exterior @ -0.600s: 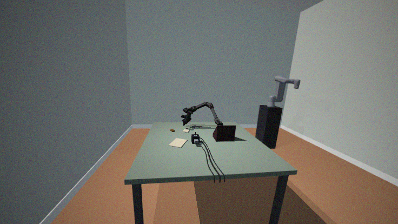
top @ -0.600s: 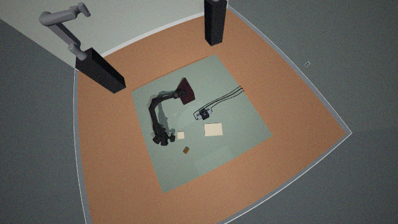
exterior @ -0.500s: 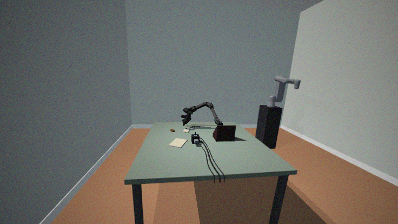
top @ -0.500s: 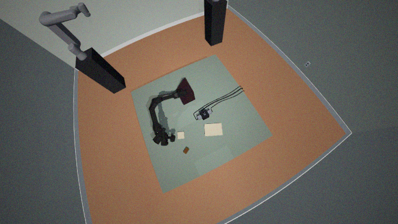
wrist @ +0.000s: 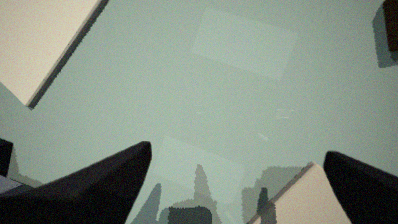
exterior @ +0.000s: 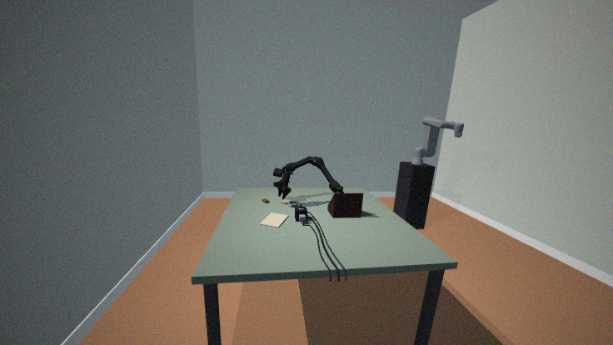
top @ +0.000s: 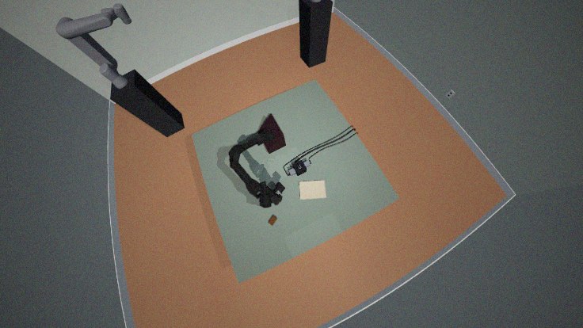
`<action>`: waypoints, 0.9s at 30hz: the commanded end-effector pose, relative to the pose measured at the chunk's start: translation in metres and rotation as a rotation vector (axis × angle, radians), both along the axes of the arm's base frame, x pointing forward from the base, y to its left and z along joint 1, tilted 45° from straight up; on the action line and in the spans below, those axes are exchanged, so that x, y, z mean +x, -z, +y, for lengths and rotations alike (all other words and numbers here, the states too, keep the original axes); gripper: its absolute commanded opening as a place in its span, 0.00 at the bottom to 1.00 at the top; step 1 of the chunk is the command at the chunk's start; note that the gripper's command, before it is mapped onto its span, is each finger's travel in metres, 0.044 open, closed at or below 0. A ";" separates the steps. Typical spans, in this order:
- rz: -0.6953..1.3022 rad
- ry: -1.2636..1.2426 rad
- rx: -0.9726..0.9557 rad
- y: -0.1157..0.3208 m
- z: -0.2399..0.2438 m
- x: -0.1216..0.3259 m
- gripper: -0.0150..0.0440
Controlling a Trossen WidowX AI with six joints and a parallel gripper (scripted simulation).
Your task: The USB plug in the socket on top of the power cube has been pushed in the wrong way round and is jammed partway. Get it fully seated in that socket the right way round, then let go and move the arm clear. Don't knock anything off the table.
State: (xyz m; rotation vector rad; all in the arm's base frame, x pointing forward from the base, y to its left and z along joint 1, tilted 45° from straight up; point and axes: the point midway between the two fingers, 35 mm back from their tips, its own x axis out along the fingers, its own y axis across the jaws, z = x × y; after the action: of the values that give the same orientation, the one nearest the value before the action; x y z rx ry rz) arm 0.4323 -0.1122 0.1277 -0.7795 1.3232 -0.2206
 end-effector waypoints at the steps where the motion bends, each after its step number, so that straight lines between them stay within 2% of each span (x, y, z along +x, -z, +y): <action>1: 0.213 -0.185 -0.028 0.038 0.059 -0.012 1.00; 7: 0.537 -0.477 -0.113 0.087 0.141 -0.050 1.00; 14: 0.947 -0.832 -0.307 0.128 0.215 -0.117 1.00; 27: 0.982 -0.861 -0.328 0.131 0.219 -0.122 1.00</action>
State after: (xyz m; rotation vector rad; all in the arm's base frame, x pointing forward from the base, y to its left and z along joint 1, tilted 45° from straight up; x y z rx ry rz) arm 0.3111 0.1071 -0.0026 -1.7829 1.7113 0.7362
